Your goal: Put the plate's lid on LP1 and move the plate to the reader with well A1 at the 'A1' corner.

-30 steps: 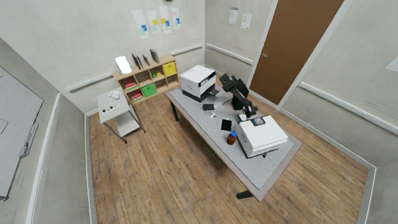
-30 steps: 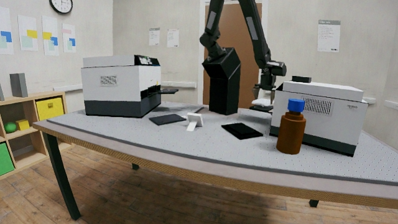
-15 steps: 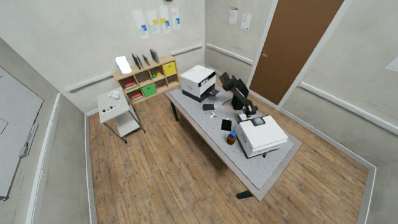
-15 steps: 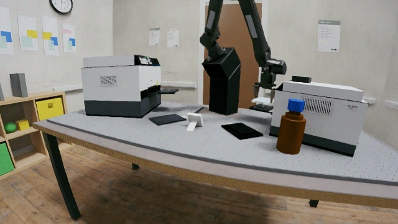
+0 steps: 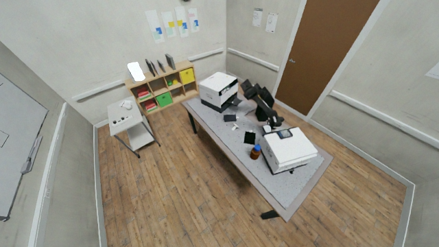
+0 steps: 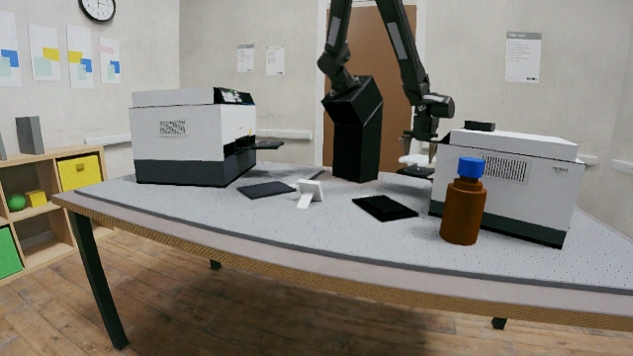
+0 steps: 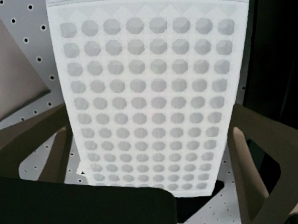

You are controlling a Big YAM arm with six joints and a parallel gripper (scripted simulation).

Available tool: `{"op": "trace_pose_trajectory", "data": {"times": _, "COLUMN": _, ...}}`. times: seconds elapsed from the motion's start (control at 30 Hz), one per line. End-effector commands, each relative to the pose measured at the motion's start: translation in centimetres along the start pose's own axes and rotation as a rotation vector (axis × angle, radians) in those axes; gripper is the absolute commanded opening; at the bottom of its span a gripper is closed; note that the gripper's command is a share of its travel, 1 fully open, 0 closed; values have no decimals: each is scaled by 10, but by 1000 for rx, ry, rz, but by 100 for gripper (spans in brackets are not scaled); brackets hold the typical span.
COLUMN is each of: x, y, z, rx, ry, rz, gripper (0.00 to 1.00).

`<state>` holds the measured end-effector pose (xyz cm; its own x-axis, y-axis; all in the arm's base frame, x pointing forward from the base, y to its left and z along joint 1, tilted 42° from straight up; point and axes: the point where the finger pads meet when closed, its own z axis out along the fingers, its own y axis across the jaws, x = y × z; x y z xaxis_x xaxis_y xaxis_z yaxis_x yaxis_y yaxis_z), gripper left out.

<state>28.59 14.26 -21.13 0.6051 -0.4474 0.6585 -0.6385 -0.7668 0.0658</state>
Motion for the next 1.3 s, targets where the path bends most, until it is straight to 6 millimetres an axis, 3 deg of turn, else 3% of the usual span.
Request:
{"op": "trace_pose_trajectory", "data": {"times": 0.0, "x": 16, "y": -10, "z": -2, "rx": 11, "ry": -5, "rz": 66, "gripper": 86}}
{"op": "trace_pose_trajectory", "data": {"times": 0.1, "x": 23, "y": -15, "z": 1, "rx": 20, "ry": -12, "rz": 104, "gripper": 86}}
{"op": "trace_pose_trajectory", "data": {"times": 0.27, "x": 38, "y": -6, "z": 3, "rx": -3, "ry": -24, "rz": 167, "gripper": 86}}
{"op": "trace_pose_trajectory", "data": {"times": 0.57, "x": 27, "y": -6, "z": 3, "rx": -24, "ry": -37, "rz": 233, "gripper": 86}}
{"op": "trace_pose_trajectory", "data": {"times": 0.73, "x": 50, "y": -4, "z": 6, "rx": -29, "ry": -48, "rz": 303, "gripper": 86}}
{"op": "trace_pose_trajectory", "data": {"times": 0.93, "x": 40, "y": -6, "z": 5, "rx": -41, "ry": -65, "rz": 367, "gripper": 86}}
{"op": "trace_pose_trajectory", "data": {"times": 1.07, "x": 58, "y": 2, "z": 8, "rx": -53, "ry": -69, "rz": 421, "gripper": 86}}
{"op": "trace_pose_trajectory", "data": {"times": 1.27, "x": 55, "y": -5, "z": 5, "rx": -47, "ry": -80, "rz": 455, "gripper": 86}}
